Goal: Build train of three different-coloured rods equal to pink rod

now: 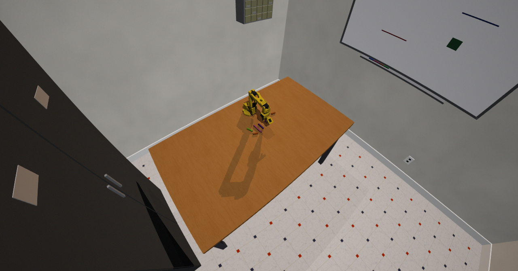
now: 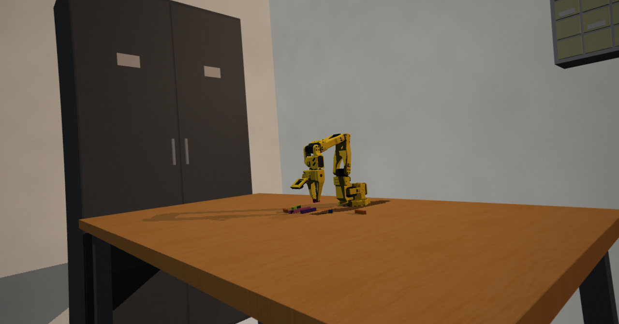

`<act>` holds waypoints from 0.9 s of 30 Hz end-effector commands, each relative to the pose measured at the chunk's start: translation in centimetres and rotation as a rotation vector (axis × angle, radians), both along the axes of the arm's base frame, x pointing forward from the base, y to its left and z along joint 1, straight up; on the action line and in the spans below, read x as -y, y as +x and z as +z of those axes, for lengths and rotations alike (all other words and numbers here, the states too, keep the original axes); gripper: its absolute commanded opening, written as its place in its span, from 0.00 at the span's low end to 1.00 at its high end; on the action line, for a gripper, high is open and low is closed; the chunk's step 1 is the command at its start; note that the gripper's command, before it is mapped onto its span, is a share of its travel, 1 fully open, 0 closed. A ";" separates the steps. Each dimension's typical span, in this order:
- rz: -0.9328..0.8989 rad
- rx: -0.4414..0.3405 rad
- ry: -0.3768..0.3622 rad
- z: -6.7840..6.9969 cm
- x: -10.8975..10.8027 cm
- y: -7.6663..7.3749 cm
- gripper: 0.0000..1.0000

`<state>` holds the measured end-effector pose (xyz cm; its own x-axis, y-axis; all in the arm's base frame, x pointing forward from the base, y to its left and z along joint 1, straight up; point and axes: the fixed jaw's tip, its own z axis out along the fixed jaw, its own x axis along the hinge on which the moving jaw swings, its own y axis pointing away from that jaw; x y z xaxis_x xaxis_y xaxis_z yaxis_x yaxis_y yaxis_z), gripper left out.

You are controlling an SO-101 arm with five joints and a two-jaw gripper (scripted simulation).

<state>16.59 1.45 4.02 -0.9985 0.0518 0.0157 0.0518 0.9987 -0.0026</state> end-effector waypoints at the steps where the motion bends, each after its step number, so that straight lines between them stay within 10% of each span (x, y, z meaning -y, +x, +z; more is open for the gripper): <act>1: 0.075 0.101 0.005 1.5 -0.5 1.3 0.00; 27: 0.845 0.101 -0.001 0.9 -4.8 0.6 0.00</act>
<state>15.94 5.23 3.67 -0.7712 -0.6363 0.0188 -0.6363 0.7714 0.0069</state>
